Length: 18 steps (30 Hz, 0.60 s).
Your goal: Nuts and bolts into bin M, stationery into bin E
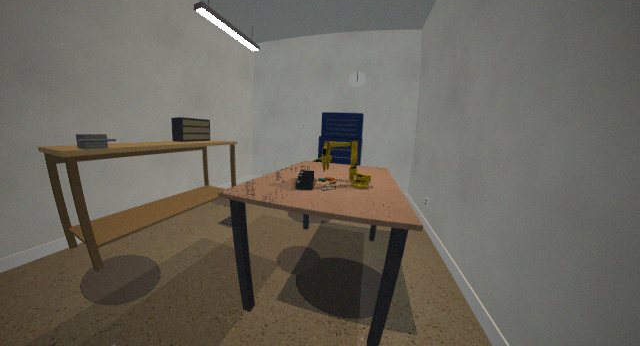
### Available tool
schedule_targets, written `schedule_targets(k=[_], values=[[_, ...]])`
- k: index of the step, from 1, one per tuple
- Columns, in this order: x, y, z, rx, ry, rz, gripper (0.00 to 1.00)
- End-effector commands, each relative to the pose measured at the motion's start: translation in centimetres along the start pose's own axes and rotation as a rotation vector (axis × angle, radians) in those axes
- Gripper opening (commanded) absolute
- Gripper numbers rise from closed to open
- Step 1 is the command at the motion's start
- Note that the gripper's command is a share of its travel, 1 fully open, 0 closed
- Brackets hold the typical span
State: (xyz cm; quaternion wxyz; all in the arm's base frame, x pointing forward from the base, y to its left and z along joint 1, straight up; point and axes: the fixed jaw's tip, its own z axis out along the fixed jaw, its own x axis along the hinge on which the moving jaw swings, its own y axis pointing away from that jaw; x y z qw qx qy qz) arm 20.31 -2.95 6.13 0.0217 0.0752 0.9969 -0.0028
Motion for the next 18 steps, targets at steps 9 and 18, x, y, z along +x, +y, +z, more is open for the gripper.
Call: schedule_targets(k=[9,18], values=[[0.81,-2.05,-0.71,0.006,-0.030,0.087,0.35],[1.18,-2.38,-0.35,0.004,0.000,0.093,0.35]])
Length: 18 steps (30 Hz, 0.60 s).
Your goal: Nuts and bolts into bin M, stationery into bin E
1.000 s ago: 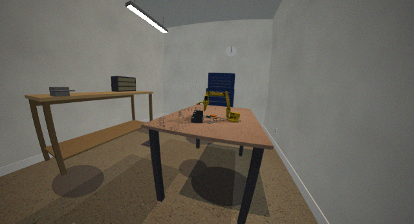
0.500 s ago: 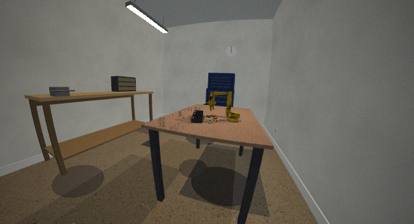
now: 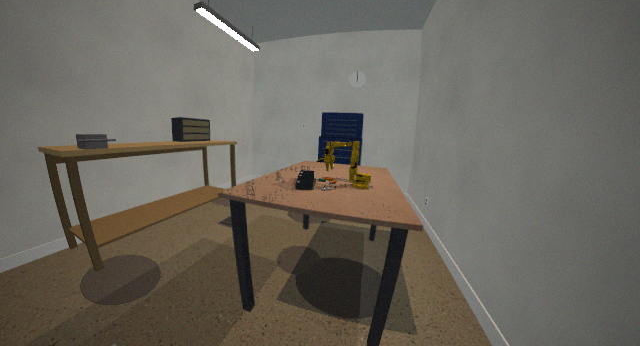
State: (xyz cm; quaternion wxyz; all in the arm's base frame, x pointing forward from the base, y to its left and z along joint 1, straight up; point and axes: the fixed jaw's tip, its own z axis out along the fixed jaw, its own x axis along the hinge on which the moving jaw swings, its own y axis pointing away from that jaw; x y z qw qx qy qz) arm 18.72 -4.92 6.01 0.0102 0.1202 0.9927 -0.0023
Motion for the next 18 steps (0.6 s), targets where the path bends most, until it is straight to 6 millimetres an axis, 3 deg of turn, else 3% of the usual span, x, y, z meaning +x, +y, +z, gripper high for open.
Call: schedule_targets(k=[1,18], values=[[-0.11,-0.19,-0.42,0.001,-0.023,0.003,0.35],[-0.15,-0.19,-0.20,0.001,-0.023,0.003,0.35]])
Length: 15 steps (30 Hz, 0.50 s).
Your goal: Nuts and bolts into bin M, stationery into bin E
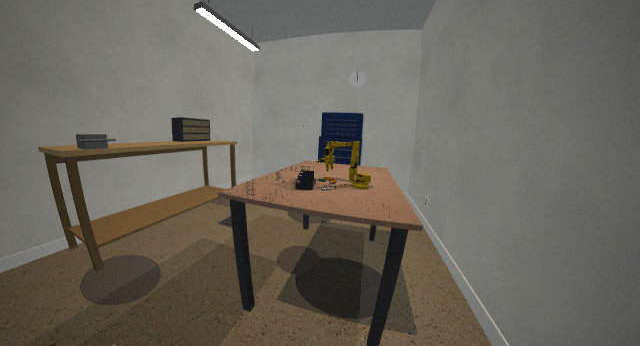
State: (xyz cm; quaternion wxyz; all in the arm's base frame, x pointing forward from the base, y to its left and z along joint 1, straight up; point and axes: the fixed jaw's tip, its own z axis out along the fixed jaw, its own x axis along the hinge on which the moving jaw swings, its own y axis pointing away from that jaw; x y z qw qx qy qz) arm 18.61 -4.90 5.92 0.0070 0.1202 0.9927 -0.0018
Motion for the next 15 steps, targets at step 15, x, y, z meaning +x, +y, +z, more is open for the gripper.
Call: schedule_targets(k=[15], values=[[-0.5,-0.2,1.7,0.001,-0.029,0.003,0.35]])
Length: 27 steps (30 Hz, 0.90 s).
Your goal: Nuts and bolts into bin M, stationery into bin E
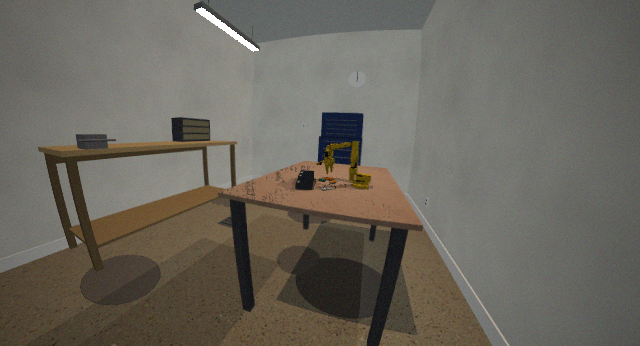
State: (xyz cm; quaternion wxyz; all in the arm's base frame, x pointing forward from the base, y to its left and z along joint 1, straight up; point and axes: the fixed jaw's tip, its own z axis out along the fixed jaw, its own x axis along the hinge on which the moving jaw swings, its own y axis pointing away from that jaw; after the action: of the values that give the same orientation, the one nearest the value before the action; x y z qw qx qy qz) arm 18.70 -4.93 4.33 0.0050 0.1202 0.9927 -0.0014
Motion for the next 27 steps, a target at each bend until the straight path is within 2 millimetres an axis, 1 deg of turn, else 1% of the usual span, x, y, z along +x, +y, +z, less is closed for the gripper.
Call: schedule_targets(k=[1,9,19,27], values=[[-0.4,-0.2,0.3,0.001,-0.033,0.003,0.35],[-0.4,-0.2,1.9,0.001,-0.033,0.003,0.35],[-0.3,-0.2,2.8,0.001,-0.033,0.003,0.35],[-0.3,-0.2,2.9,0.001,-0.033,0.003,0.35]])
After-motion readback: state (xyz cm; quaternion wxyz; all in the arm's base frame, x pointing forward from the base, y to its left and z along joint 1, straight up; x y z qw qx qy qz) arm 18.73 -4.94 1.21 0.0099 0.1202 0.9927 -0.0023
